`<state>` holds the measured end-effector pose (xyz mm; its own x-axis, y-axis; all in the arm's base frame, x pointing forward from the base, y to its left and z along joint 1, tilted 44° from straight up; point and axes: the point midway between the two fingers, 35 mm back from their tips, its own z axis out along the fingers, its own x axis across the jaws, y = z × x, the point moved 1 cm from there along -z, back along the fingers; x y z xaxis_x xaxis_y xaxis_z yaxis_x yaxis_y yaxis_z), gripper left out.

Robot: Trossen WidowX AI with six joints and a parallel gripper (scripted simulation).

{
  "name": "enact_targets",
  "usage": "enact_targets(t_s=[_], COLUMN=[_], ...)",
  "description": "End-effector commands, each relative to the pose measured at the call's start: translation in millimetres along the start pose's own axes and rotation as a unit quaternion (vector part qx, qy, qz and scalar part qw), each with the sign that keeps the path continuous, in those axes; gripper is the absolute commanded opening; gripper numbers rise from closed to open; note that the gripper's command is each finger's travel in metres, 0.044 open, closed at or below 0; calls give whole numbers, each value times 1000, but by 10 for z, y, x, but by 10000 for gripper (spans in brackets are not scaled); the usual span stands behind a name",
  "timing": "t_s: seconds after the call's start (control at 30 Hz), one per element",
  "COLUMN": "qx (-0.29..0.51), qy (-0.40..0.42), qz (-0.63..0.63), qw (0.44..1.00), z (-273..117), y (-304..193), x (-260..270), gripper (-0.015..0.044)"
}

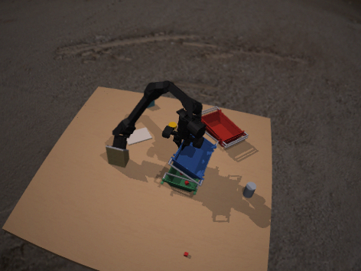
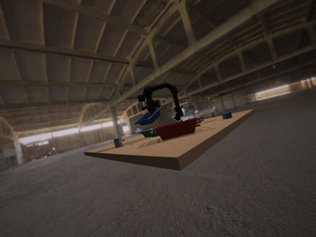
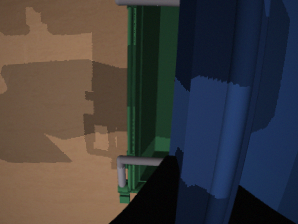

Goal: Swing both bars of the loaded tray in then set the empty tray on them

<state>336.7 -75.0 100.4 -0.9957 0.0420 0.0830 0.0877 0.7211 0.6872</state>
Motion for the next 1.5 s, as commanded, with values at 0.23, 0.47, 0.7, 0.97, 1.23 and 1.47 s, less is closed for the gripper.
enact_targets(t_s=[0.23,0.47,0.7,0.97,1.23,1.47], qx=[-1,-1,-1,-1,-1,-1], qy=[-9,-9,-9,-9,-9,-9], qz=[-3,-3,-3,-3,-3,-3], qw=[1000,1000,1000,1000,1000,1000], z=[-47,-47,6,131,256,366], y=[23,22,20,15,10,5], x=[1,1,-5,-14,-18,-17], gripper=[0,0,0,0,0,0])
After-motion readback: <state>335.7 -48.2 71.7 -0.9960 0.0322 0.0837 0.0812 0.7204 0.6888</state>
